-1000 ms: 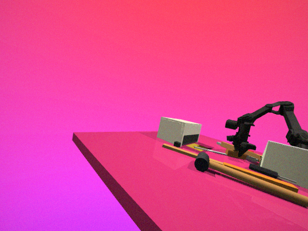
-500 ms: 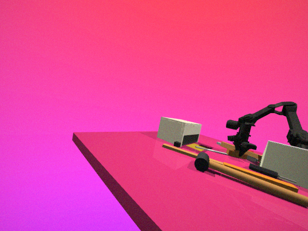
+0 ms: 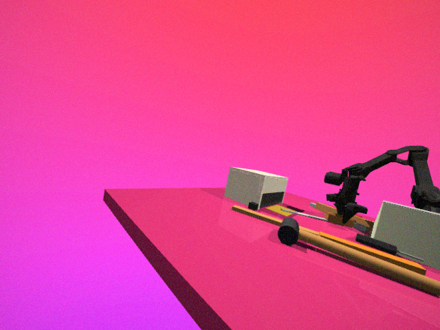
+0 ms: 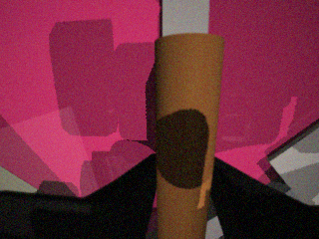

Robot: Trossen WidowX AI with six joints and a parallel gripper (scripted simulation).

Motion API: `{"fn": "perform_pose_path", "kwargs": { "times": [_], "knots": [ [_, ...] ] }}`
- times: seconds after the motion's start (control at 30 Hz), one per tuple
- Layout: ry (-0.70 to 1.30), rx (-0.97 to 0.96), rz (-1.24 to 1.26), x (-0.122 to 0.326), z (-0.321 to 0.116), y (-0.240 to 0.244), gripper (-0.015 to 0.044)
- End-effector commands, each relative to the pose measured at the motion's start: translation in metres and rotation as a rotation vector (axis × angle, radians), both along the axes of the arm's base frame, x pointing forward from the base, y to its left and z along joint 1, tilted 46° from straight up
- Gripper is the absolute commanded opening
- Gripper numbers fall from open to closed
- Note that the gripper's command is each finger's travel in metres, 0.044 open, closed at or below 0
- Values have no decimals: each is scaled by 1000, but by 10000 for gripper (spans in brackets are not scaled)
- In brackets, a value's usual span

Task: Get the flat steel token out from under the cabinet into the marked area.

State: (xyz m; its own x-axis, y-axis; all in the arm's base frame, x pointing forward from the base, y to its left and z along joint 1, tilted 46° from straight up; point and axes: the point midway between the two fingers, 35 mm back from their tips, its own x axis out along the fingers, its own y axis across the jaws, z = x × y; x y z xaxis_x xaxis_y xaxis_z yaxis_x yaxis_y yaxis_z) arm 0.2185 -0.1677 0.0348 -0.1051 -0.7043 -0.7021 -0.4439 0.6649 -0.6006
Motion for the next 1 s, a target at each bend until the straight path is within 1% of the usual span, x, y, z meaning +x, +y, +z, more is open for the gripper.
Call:
{"fn": "perform_pose_path", "kwargs": {
  "times": [0.0,0.97],
  "knots": [
    [-7,-8,-1,-1,7,-4,0],
    [-8,-10,-2,-10,30,-26,0]
  ]
}}
